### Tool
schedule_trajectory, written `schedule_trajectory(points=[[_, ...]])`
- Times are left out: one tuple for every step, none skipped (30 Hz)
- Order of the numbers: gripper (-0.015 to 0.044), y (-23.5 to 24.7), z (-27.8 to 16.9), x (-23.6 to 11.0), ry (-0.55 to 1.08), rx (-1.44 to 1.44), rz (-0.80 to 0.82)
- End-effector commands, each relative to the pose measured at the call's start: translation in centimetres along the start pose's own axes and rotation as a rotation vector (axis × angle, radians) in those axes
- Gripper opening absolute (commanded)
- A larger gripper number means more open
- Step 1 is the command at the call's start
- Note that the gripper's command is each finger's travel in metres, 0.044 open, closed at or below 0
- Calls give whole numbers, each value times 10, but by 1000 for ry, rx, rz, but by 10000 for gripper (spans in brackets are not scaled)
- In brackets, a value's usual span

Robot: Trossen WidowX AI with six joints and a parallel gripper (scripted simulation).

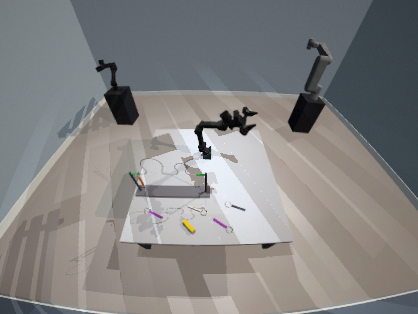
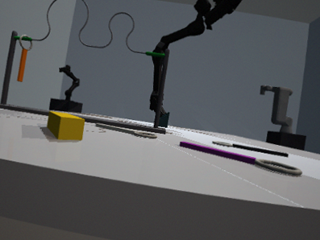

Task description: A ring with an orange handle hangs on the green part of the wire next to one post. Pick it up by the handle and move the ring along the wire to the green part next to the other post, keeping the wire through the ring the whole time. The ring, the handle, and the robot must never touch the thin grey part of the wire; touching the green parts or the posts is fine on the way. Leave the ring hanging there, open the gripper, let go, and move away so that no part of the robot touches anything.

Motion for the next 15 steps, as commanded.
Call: schedule_trajectory(points=[[374, -1, 0, 0, 0, 1, -2], [347, -4, 1, -1, 0, 4, -8], [321, -9, 3, -2, -1, 8, -18], [295, -16, 5, -3, -1, 15, -33], [269, -23, 8, -5, -2, 21, -48], [242, -30, 10, -7, -3, 27, -62], [216, -38, 13, -9, -4, 30, -76], [190, -46, 16, -11, -6, 30, -88], [164, -53, 18, -13, -8, 27, -98], [160, -60, 20, -14, -10, 22, -105], [160, -66, 23, -16, -11, 14, -110], [160, -73, 25, -18, -14, 5, -116], [160, -81, 28, -21, -16, -7, -123], [160, -91, 31, -24, -19, -20, -131], [160, -100, 34, -27, -22, -34, -138]])
Point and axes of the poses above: the point midway between the two fingers, 35 mm back from their tips, its own x axis out along the fingers, its own y axis across the jaws, z = x × y, the point moved 3 cm from there along -x, back along the fingers, and after that the axes turned 14 degrees about -x, right-handed, at the moved point
